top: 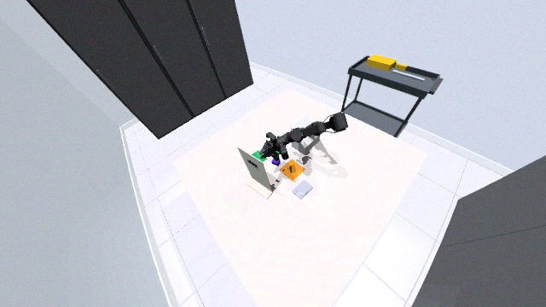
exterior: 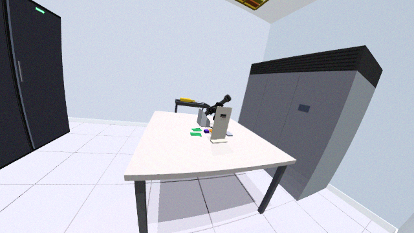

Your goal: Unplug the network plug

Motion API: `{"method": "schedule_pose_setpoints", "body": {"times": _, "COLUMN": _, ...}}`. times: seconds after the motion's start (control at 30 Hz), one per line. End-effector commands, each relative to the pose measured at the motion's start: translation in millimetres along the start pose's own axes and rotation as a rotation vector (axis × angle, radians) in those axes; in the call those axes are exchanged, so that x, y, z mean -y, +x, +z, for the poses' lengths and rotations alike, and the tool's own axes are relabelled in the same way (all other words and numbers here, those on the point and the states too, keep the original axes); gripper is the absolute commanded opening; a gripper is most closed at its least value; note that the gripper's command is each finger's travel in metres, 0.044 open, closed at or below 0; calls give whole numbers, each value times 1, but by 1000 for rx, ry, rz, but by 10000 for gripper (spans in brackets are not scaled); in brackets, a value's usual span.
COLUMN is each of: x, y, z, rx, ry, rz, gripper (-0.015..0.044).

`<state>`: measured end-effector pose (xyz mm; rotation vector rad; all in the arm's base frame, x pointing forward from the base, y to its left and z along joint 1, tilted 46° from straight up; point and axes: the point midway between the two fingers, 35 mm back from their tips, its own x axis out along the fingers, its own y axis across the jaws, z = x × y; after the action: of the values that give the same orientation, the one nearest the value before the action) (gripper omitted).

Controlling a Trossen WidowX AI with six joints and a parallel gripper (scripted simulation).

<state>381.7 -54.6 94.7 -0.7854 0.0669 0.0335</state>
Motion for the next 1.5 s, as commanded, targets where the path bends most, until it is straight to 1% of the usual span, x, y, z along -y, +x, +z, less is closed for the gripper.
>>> {"method": "schedule_pose_setpoints", "body": {"times": 0.0, "x": -1, "y": 8, "z": 0, "rx": -6, "ry": 7, "rz": 3, "gripper": 156}}
{"method": "schedule_pose_setpoints", "body": {"times": 0.67, "x": -1, "y": 36, "z": 9, "rx": -4, "ry": 8, "rz": 2, "gripper": 156}}
{"method": "schedule_pose_setpoints", "body": {"times": 0.77, "x": -1, "y": 36, "z": 9, "rx": -4, "ry": 8, "rz": 2, "gripper": 77}}
{"method": "schedule_pose_setpoints", "body": {"times": 1.13, "x": -1, "y": 36, "z": 9, "rx": -4, "ry": 8, "rz": 2, "gripper": 4}}
{"method": "schedule_pose_setpoints", "body": {"times": 1.47, "x": -2, "y": 32, "z": 9, "rx": -5, "ry": 8, "rz": 2, "gripper": 0}}
